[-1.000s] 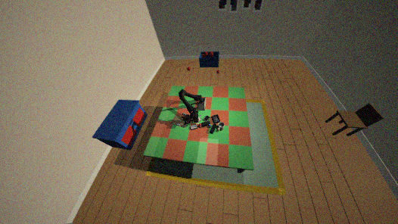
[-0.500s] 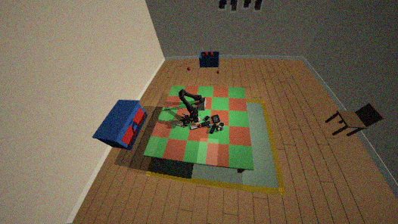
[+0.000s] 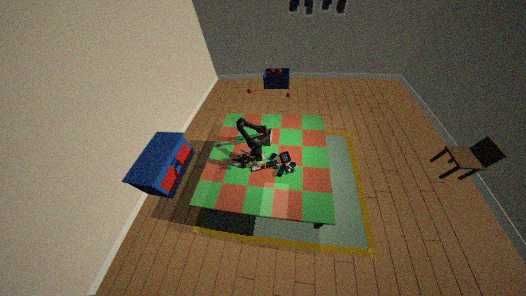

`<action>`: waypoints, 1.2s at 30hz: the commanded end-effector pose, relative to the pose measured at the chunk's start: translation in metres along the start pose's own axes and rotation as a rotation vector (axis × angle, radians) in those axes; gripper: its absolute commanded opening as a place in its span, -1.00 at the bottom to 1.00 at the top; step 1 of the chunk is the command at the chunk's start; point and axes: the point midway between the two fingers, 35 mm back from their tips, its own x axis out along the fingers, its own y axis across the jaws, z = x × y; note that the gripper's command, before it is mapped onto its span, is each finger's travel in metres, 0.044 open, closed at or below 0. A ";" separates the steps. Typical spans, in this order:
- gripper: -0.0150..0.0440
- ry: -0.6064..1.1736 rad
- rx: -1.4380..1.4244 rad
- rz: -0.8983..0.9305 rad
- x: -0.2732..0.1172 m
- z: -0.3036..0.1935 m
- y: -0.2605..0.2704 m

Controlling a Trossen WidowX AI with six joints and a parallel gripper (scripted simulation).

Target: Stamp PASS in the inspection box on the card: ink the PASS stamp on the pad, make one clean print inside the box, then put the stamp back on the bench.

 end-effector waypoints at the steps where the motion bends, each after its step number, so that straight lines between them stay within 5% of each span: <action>1: -0.49 0.004 0.008 0.003 -0.006 0.000 0.002; 36: -0.49 0.005 0.008 0.002 -0.059 0.004 0.003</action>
